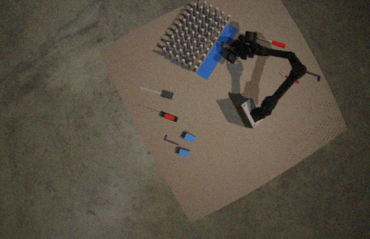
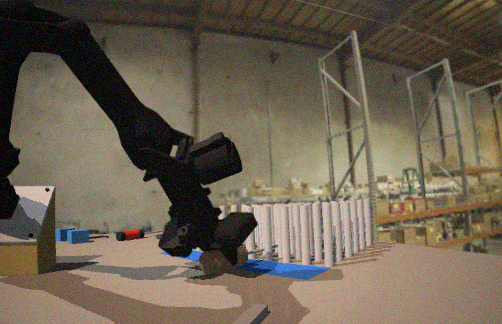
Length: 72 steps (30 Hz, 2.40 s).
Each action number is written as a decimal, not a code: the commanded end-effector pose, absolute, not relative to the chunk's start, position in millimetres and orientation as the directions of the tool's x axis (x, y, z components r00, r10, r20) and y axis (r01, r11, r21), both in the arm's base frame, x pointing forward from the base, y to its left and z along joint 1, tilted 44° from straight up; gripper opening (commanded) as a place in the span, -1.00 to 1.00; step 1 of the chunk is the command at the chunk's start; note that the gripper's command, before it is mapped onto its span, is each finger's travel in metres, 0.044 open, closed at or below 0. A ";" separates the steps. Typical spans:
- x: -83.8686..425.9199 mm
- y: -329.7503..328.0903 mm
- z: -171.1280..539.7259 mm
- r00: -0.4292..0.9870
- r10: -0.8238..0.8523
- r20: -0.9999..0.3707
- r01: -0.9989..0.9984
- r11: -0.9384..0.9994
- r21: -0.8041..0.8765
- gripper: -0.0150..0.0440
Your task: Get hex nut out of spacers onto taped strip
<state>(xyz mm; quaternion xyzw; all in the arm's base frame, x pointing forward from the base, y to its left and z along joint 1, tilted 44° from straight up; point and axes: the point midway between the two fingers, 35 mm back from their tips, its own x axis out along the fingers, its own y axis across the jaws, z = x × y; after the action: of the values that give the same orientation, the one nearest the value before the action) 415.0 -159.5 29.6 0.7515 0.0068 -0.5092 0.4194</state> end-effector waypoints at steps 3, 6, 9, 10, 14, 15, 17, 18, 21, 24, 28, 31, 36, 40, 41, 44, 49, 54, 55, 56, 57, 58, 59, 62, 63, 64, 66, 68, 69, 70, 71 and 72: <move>410.5 -160.5 31.2 0.484 -0.413 -0.771 0.441 -0.646 0.623 -0.49; 408.4 -161.1 32.0 0.484 -0.413 -0.771 0.441 -0.646 0.623 -0.49; 406.4 -161.8 32.7 0.484 -0.413 -0.771 0.441 -0.646 0.623 -0.49; 405.7 -162.0 32.9 0.484 -0.413 -0.771 0.441 -0.646 0.623 -0.49; 403.0 -162.9 33.8 0.484 -0.413 -0.771 0.441 -0.646 0.623 -0.49; 402.3 -163.1 34.1 0.484 -0.413 -0.771 0.441 -0.646 0.623 -0.49; 401.0 -163.6 34.6 0.484 -0.413 -0.771 0.441 -0.646 0.623 -0.49; 400.3 -163.8 34.8 0.484 -0.413 -0.771 0.441 -0.646 0.623 -0.49; 398.3 -164.5 35.5 0.484 -0.413 -0.771 0.441 -0.646 0.623 -0.49; 396.3 -165.2 36.2 0.484 -0.413 -0.772 0.441 -0.646 0.623 -0.49; 393.6 -166.1 37.2 0.484 -0.413 -0.772 0.441 -0.646 0.623 -0.49; 391.5 -166.7 37.9 0.483 -0.413 -0.772 0.441 -0.646 0.623 -0.49; 388.2 -167.9 39.1 0.483 -0.413 -0.772 0.441 -0.646 0.623 -0.49; 385.5 -168.8 40.1 0.483 -0.414 -0.772 0.442 -0.646 0.623 -0.49; 384.8 -169.0 40.3 0.483 -0.414 -0.772 0.442 -0.646 0.623 -0.49; 382.7 -169.6 41.0 0.483 -0.414 -0.772 0.442 -0.646 0.623 -0.49; 379.4 -170.7 42.2 0.483 -0.414 -0.772 0.442 -0.646 0.623 -0.49; 376.0 -171.8 43.3 0.483 -0.414 -0.772 0.442 -0.646 0.623 -0.49; 375.3 -172.1 43.6 0.483 -0.414 -0.772 0.442 -0.646 0.623 -0.49; 374.6 -172.3 43.8 0.483 -0.414 -0.772 0.442 -0.646 0.622 -0.49; 373.9 -172.5 44.0 0.483 -0.414 -0.772 0.442 -0.646 0.622 -0.49; 373.3 -172.7 44.2 0.483 -0.414 -0.772 0.442 -0.646 0.622 -0.49; 372.6 -172.9 44.5 0.483 -0.414 -0.772 0.442 -0.646 0.622 -0.49; 370.6 -173.6 45.1 0.482 -0.414 -0.772 0.443 -0.646 0.622 -0.49; 369.9 -173.8 45.4 0.482 -0.414 -0.772 0.443 -0.645 0.622 -0.49; 369.2 -174.0 45.6 0.482 -0.414 -0.772 0.443 -0.645 0.622 -0.49; 367.8 -174.4 46.0 0.482 -0.414 -0.772 0.443 -0.645 0.622 -0.49; 366.5 -174.9 46.5 0.482 -0.414 -0.772 0.443 -0.645 0.622 -0.49; 365.8 -175.1 46.7 0.482 -0.414 -0.772 0.443 -0.645 0.622 -0.49; 365.1 -175.3 47.0 0.482 -0.414 -0.772 0.443 -0.645 0.622 -0.49; 364.5 -175.5 47.2 0.482 -0.414 -0.772 0.443 -0.645 0.622 -0.49; 363.8 -175.7 47.4 0.482 -0.414 -0.772 0.443 -0.645 0.622 -0.49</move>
<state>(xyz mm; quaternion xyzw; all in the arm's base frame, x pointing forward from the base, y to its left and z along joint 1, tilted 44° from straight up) 366.8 -176.0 46.9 0.7508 0.0059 -0.5094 0.4204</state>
